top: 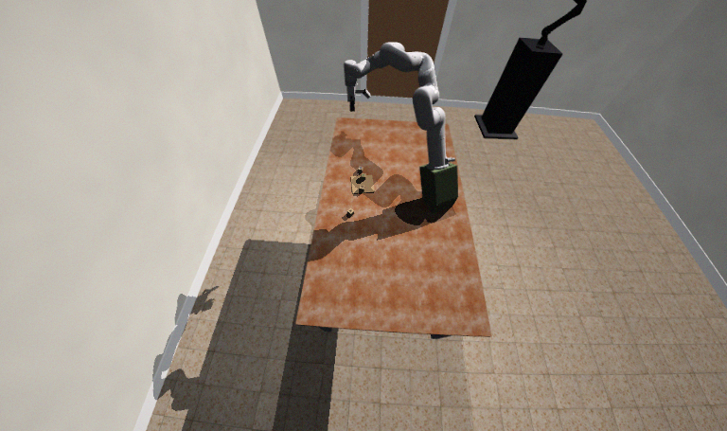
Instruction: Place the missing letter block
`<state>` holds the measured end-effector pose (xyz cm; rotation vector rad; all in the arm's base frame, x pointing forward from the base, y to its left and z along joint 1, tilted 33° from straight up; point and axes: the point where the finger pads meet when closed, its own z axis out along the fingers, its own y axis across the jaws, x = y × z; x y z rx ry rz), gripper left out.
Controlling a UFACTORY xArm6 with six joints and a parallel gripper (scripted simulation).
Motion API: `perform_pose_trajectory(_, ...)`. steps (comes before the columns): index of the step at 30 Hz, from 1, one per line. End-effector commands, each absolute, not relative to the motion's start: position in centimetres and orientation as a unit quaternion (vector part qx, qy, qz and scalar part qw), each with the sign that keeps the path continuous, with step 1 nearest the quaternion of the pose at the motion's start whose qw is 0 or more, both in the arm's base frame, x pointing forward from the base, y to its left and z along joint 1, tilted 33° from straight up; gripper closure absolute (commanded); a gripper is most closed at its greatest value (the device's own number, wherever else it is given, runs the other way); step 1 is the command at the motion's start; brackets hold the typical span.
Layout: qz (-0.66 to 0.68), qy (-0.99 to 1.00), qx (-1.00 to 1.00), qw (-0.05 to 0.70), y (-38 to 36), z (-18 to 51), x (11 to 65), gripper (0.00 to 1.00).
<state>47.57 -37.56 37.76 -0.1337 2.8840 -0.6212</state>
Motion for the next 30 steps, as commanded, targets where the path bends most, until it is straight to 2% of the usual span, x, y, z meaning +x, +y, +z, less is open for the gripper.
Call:
perform_pose_trajectory(1,-0.211,0.972,-0.045,0.096,-37.5,38.0,47.6,0.0)
perform_pose_trajectory(19,-0.209,0.972,-0.045,0.096,-37.4,37.9,47.8,0.0)
perform_pose_trajectory(30,-0.135,0.99,-0.013,0.043,-28.1,29.4,55.8,0.0)
